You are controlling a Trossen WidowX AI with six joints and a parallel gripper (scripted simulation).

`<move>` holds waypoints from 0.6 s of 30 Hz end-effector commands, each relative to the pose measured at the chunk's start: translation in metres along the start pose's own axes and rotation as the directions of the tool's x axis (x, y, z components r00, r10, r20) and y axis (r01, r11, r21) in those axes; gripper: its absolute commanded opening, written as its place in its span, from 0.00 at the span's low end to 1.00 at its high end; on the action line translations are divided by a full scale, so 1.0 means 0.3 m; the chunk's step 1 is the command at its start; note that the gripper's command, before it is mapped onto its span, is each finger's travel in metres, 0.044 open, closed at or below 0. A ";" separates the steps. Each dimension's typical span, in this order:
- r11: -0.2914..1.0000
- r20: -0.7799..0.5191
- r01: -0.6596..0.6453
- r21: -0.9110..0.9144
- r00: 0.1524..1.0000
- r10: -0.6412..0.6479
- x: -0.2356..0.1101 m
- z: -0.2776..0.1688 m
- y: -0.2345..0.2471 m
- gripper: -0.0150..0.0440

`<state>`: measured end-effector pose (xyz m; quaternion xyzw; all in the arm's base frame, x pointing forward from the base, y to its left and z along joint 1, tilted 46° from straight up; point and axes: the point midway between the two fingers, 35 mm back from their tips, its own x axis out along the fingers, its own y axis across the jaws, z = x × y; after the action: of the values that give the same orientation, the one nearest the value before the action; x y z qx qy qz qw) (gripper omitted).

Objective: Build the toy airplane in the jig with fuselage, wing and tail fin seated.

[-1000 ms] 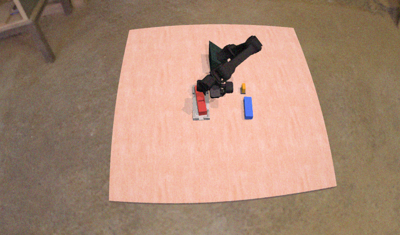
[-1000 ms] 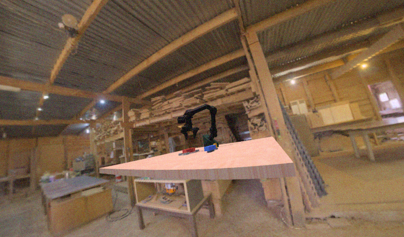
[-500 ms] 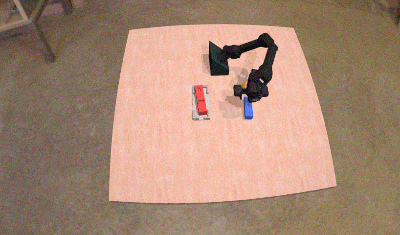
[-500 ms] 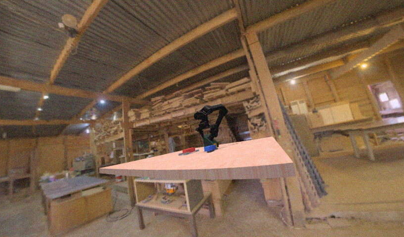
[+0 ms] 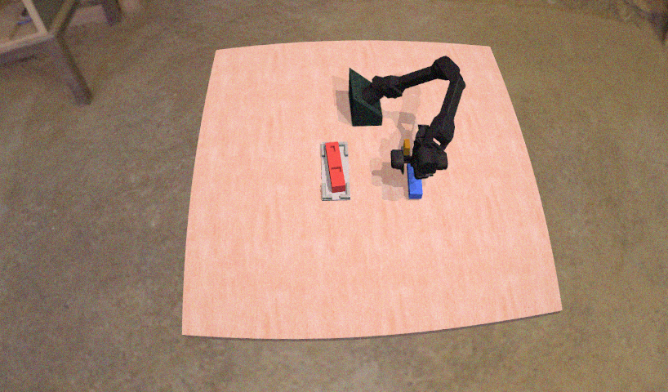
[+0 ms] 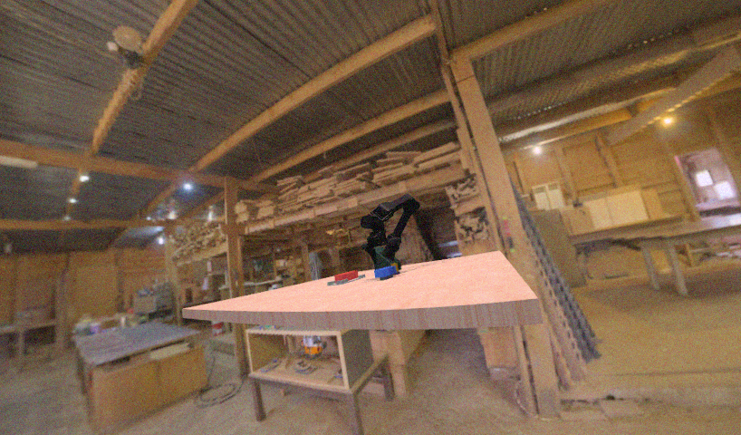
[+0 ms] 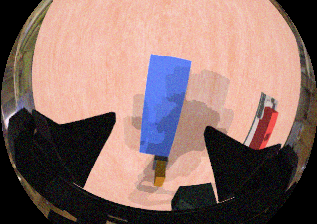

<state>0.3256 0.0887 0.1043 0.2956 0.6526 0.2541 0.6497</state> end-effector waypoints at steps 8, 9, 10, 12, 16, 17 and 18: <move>1.000 -0.005 -0.004 0.009 1.000 0.004 0.060 -0.006 0.000 1.00; 1.000 -0.005 -0.004 0.009 1.000 0.004 0.065 -0.005 0.000 1.00; 1.000 -0.004 -0.004 0.009 1.000 0.004 0.071 -0.005 0.000 1.00; 1.000 -0.004 -0.004 0.009 1.000 0.004 0.081 -0.005 0.000 1.00; 1.000 -0.004 -0.004 0.009 1.000 0.004 0.103 -0.005 0.001 1.00; 1.000 -0.004 -0.004 0.009 1.000 0.004 0.108 -0.005 0.001 1.00; 1.000 -0.004 -0.004 0.009 1.000 0.004 0.113 -0.005 0.001 1.00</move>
<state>0.3261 0.1090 0.0860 0.2955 0.6524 0.2550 0.6496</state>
